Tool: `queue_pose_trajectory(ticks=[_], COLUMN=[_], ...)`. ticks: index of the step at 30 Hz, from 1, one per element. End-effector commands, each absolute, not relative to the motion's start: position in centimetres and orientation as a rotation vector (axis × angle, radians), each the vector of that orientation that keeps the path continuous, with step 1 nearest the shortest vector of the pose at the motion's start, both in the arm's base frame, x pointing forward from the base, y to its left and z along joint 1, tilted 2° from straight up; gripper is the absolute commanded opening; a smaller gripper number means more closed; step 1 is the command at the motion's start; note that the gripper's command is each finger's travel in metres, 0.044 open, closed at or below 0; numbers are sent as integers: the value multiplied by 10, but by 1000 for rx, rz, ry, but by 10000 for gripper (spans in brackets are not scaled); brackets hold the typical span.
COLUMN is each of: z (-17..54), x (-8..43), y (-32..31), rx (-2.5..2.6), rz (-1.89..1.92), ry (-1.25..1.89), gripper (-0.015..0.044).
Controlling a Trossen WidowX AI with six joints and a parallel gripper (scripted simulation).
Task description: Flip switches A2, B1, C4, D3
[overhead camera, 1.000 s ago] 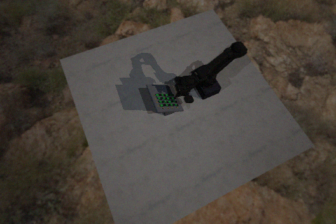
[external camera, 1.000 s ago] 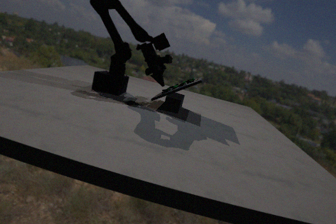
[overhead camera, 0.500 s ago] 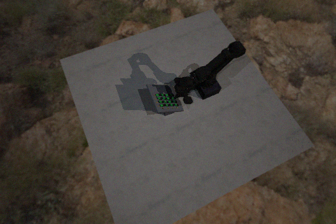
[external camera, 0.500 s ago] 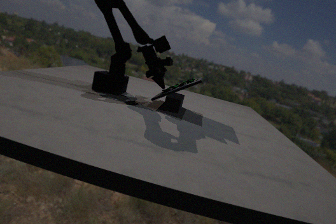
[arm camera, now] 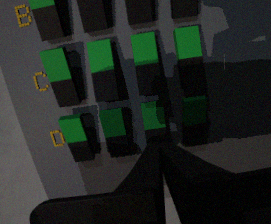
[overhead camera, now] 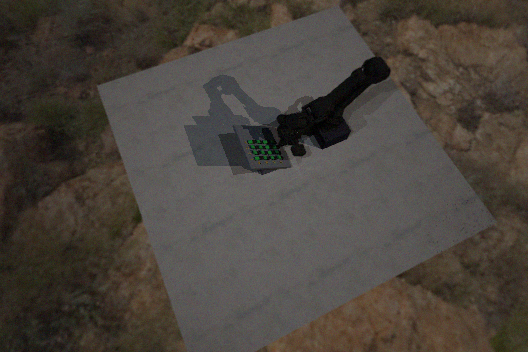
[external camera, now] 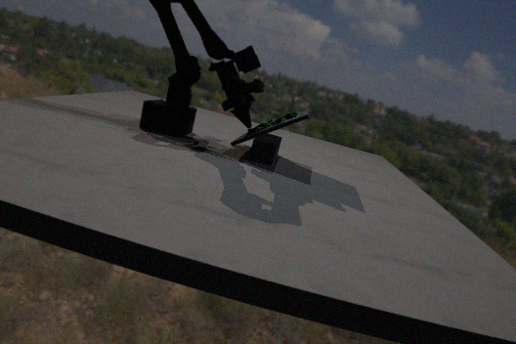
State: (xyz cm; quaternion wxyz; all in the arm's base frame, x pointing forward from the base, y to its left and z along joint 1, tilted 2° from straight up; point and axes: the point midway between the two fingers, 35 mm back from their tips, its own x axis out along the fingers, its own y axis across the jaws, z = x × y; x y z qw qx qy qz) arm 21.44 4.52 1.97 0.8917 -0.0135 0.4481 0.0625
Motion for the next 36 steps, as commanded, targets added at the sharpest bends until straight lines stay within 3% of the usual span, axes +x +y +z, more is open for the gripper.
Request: queue_pose_trajectory(ticks=[1, 36], z=[19, 16], x=[214, 216], y=[45, 45], rx=[-32, -32], rz=[131, 131], ry=[931, 931], gripper=[0, 0])
